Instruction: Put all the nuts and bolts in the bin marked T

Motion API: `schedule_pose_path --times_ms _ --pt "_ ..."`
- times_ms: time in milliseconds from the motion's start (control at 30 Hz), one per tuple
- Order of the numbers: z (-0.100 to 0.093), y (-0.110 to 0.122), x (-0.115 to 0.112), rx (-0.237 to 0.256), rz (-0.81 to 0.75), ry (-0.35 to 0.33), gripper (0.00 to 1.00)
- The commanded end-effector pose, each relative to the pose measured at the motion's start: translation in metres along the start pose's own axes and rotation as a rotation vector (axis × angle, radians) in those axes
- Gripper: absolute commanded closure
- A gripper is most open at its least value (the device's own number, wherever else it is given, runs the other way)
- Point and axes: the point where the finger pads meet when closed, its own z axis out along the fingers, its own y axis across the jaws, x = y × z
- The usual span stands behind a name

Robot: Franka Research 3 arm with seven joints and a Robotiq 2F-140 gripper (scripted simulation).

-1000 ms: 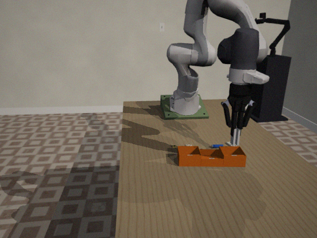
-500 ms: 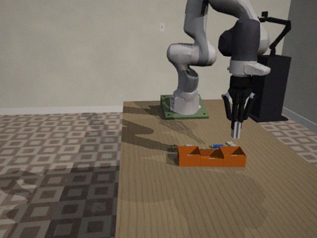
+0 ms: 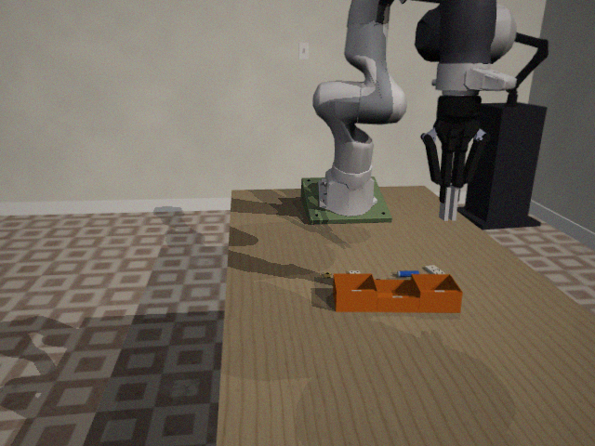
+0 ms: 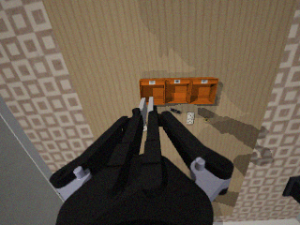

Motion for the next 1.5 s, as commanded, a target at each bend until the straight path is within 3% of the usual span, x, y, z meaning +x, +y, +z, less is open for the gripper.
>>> schedule_pose_path --times_ms 0,733,767,967,1467 --pt "0.003 -0.001 -0.012 0.004 -0.013 -0.039 0.95" --pt "0.003 -0.001 -0.012 0.004 -0.013 -0.039 0.95" --pt "0.006 0.006 -0.016 0.003 0.037 -0.039 0.81" --pt "0.026 0.043 -0.043 -0.001 0.247 -0.039 0.81" --pt "0.070 0.123 -0.102 -0.001 0.247 -0.039 0.81"
